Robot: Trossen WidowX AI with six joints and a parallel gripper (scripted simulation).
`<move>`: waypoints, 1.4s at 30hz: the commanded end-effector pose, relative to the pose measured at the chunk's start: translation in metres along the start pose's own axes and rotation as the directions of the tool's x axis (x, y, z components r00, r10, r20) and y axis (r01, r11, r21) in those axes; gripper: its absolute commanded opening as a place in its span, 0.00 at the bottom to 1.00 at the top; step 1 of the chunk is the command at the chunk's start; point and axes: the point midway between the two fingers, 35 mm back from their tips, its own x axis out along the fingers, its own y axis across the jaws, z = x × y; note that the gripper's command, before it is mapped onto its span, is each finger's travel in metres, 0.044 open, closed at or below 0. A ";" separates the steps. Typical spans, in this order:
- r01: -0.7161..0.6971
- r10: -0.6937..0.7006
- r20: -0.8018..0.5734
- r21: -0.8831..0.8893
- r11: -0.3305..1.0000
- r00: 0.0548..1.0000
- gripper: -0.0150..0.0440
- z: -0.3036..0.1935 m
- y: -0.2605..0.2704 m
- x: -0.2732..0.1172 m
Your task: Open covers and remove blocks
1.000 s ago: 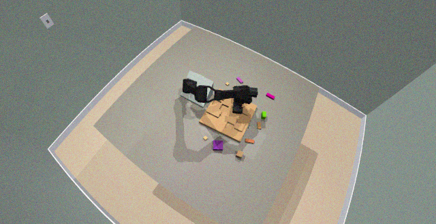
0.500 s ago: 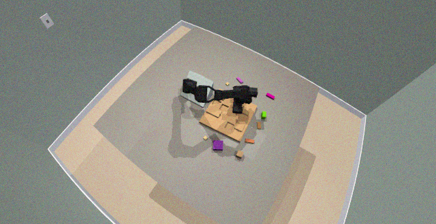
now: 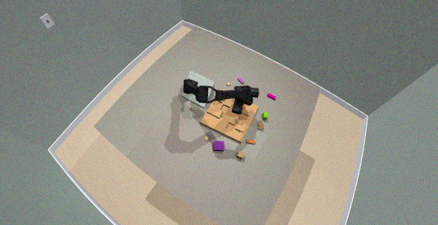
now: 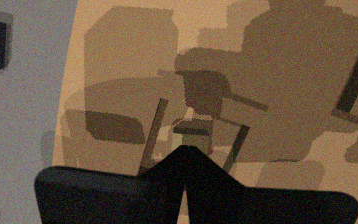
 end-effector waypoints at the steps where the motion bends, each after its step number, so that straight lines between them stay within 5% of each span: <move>1: -0.001 0.002 -0.001 0.263 0.965 1.000 0.25 0.000 0.000 -0.003; 9: 0.001 0.002 -0.002 0.842 0.539 1.000 0.25 0.001 -0.001 -0.009; 10: 0.002 -0.002 0.000 0.462 0.887 1.000 0.30 0.001 0.000 -0.004; 11: 0.001 -0.002 0.000 0.473 0.881 1.000 0.34 0.001 0.000 -0.005; 15: 0.000 -0.001 0.000 0.558 0.830 1.000 0.50 0.001 0.000 -0.011; 42: 0.001 0.005 -0.003 0.962 0.273 1.000 0.50 0.002 -0.001 -0.055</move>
